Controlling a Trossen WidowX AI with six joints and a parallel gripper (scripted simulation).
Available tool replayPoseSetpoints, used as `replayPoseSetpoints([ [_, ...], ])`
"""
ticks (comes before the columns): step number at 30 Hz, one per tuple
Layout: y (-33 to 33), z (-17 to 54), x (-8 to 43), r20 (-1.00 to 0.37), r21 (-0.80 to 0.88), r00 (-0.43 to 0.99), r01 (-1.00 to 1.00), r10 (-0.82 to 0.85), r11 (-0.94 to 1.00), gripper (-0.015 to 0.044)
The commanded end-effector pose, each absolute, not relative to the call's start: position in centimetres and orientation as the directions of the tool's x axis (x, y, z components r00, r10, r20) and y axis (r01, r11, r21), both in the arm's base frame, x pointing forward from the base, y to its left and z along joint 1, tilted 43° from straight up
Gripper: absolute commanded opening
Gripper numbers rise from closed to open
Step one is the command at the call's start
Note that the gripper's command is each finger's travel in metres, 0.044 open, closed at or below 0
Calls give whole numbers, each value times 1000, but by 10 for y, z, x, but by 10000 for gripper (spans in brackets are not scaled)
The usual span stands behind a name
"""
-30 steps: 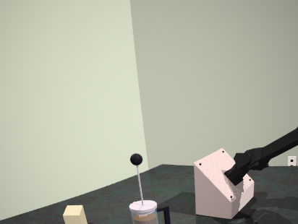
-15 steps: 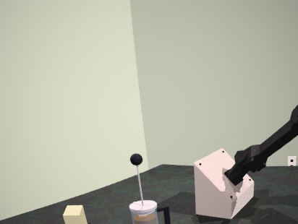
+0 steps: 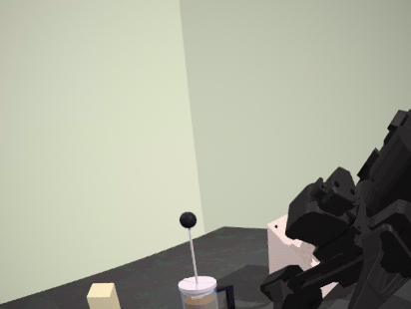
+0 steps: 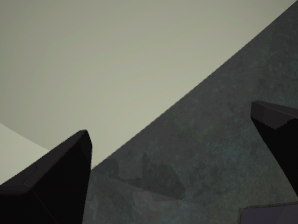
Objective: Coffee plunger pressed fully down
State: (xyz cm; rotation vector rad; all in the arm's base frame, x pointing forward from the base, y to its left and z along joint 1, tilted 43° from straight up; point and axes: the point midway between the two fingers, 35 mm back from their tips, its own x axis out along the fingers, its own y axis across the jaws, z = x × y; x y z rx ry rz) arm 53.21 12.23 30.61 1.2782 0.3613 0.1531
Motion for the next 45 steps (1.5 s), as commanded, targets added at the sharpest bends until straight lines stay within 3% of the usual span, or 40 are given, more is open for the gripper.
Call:
replayPoseSetpoints([
  [1, 62, 281, 528, -266, 898, 925, 135, 272, 418, 440],
  [11, -83, 211, 470, -474, 729, 859, 259, 194, 634, 440],
  [17, -160, 171, 398, -544, 656, 816, 269, 195, 705, 440],
  [23, -206, 145, 314, -525, 646, 824, 224, 211, 730, 440],
  [26, -213, 142, 294, -507, 649, 836, 209, 210, 732, 440],
  [45, -171, 94, 301, -505, 649, 837, 206, 212, 732, 440],
])
